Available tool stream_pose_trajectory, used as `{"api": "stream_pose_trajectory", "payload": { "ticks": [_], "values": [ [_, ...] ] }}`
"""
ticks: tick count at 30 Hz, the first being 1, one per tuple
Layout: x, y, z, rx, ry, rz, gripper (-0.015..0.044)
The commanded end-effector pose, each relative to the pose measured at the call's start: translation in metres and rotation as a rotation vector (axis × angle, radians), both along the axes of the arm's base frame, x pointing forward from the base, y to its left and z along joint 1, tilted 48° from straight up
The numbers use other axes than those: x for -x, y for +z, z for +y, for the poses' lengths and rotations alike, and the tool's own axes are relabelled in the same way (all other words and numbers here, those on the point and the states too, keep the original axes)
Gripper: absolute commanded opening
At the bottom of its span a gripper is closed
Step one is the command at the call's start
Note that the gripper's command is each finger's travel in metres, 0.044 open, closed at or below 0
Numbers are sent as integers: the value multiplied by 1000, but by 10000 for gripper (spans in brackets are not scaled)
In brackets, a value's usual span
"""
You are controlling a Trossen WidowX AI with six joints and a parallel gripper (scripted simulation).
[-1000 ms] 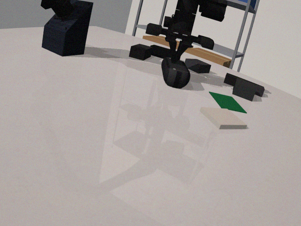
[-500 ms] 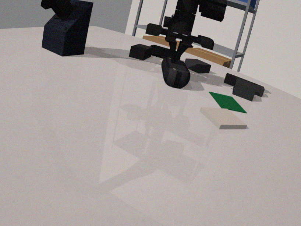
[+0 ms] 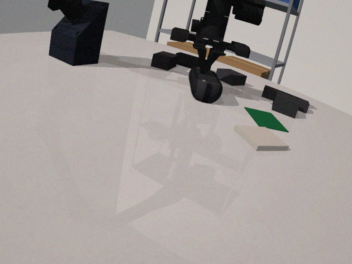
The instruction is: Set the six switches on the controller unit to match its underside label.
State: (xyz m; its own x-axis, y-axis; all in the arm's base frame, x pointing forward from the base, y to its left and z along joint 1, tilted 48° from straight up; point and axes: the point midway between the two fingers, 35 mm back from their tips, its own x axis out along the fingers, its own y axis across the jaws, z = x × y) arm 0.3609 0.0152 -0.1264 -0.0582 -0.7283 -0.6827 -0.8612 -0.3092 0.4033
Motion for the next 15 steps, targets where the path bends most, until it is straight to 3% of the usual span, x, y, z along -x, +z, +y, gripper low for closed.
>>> {"api": "stream_pose_trajectory", "payload": {
  "ticks": [1, 15],
  "values": [
    [2, -2, -3, 4, 0, 6, 0],
    [2, -3, -4, 4, 0, 6, 0]
  ]
}}
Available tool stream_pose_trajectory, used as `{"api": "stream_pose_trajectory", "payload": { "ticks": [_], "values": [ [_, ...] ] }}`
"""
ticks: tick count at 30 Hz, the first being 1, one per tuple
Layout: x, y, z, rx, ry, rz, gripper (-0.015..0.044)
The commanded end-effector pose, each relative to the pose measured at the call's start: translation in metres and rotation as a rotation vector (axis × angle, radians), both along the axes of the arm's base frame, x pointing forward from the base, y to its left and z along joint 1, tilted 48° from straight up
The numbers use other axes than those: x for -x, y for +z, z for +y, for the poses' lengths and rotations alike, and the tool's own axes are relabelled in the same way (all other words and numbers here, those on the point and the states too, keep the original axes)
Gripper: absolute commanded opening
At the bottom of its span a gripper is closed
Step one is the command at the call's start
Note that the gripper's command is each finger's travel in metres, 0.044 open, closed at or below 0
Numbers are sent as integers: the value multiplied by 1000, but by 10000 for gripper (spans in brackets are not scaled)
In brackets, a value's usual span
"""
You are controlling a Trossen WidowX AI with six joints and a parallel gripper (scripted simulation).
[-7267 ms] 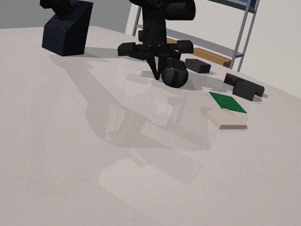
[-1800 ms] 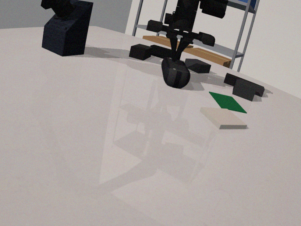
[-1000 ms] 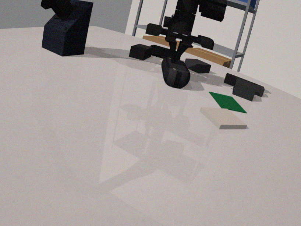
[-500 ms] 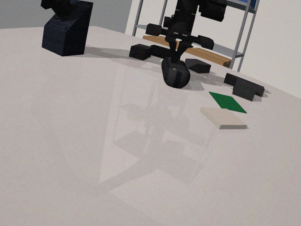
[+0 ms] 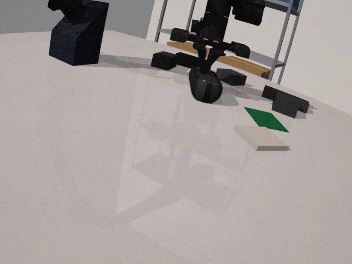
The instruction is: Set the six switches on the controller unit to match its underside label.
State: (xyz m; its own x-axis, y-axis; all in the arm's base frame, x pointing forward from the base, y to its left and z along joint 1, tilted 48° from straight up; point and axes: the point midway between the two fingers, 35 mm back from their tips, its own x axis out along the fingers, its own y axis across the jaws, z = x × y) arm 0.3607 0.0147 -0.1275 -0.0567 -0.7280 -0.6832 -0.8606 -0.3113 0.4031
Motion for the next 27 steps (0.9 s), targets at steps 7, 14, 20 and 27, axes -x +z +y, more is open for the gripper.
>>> {"api": "stream_pose_trajectory", "payload": {
  "ticks": [7, 14, 20, 27],
  "values": [
    [2, -3, -4, 5, -2, 6, 0],
    [-2, 31, 32, 2, -2, 6, 0],
    [-3, 33, 30, 2, -2, 6, 0],
    [-20, 56, 6, 8, -3, 6, 0]
  ]
}}
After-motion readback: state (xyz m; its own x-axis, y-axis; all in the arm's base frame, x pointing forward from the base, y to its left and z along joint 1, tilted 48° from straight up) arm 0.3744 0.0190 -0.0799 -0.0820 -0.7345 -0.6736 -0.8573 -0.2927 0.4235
